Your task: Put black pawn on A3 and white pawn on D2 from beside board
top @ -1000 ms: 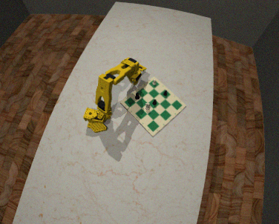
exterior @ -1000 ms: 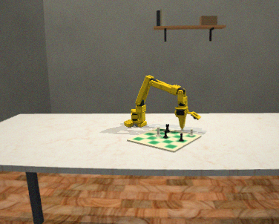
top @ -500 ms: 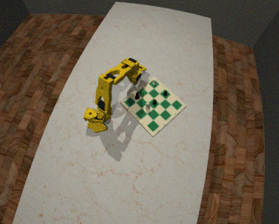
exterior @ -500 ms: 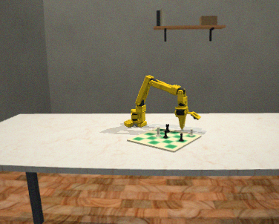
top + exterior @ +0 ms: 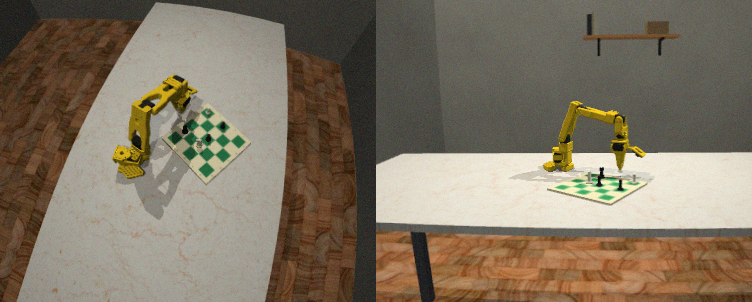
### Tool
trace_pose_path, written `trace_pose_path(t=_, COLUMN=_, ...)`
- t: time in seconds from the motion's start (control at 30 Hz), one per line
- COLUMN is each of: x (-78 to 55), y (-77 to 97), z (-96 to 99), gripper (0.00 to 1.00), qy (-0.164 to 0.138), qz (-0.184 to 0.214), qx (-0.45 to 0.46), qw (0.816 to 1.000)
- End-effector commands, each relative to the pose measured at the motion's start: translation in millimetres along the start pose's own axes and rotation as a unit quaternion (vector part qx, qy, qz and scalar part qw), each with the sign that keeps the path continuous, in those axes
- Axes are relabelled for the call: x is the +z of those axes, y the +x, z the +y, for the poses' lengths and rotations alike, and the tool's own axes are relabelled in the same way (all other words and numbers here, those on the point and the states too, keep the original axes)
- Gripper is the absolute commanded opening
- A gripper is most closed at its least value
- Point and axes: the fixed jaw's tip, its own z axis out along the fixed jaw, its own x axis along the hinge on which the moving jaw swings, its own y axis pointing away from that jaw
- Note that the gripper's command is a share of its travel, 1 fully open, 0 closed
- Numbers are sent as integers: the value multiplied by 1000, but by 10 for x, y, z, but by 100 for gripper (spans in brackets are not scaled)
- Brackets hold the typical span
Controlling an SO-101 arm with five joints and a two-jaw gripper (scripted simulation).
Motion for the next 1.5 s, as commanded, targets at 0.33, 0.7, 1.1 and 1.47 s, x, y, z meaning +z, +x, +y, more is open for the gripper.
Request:
trace_pose_path(t=0.33, x=-302, y=-21, z=-20, gripper=0, qy=-1, qz=-11, qx=-1, qw=1000)
trace_pose_path(t=0.7, x=-367, y=-18, z=-21, gripper=0, qy=-1, qz=-11, qx=-1, qw=1000)
trace_pose_path(t=1.1, x=-370, y=7, z=-66, gripper=0, qy=-1, qz=-11, qx=30, qw=1000)
trace_pose_path(t=1.47, x=-362, y=280, z=-546, gripper=0, qy=-1, qz=-8, qx=336, qw=942)
